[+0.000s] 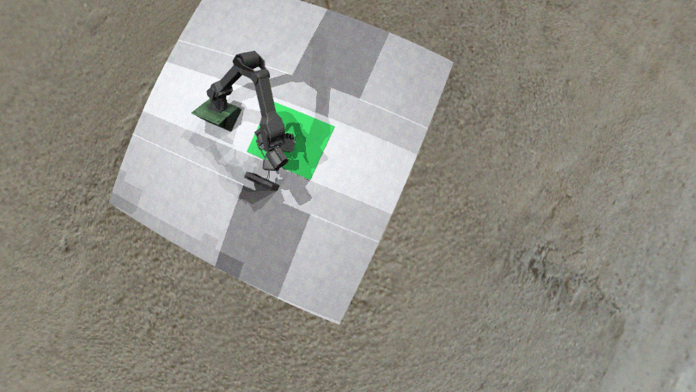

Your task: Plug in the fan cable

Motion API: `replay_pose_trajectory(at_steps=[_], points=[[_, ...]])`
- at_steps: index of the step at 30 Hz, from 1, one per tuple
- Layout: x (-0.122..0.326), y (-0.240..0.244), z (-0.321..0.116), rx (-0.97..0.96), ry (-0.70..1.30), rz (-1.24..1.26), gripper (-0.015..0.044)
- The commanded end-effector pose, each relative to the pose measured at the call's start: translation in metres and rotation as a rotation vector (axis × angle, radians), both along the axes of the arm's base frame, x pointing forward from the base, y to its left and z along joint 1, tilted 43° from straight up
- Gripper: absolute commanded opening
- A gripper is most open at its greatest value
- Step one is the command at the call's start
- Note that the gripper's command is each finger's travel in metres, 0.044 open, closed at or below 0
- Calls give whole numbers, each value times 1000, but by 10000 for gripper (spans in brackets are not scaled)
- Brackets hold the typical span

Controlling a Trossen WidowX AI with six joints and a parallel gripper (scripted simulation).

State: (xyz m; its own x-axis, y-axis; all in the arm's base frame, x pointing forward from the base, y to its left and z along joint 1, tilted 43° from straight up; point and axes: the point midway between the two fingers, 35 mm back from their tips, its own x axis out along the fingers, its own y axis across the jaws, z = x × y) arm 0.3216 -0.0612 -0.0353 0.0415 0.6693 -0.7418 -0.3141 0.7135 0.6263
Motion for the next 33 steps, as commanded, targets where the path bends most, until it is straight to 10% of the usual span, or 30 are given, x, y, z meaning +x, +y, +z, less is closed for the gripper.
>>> replay_pose_trajectory(at_steps=[1, 33], points=[[0, 1, -1, 2, 1, -3, 0], [1, 5, -5, 2, 0, -2, 0]])
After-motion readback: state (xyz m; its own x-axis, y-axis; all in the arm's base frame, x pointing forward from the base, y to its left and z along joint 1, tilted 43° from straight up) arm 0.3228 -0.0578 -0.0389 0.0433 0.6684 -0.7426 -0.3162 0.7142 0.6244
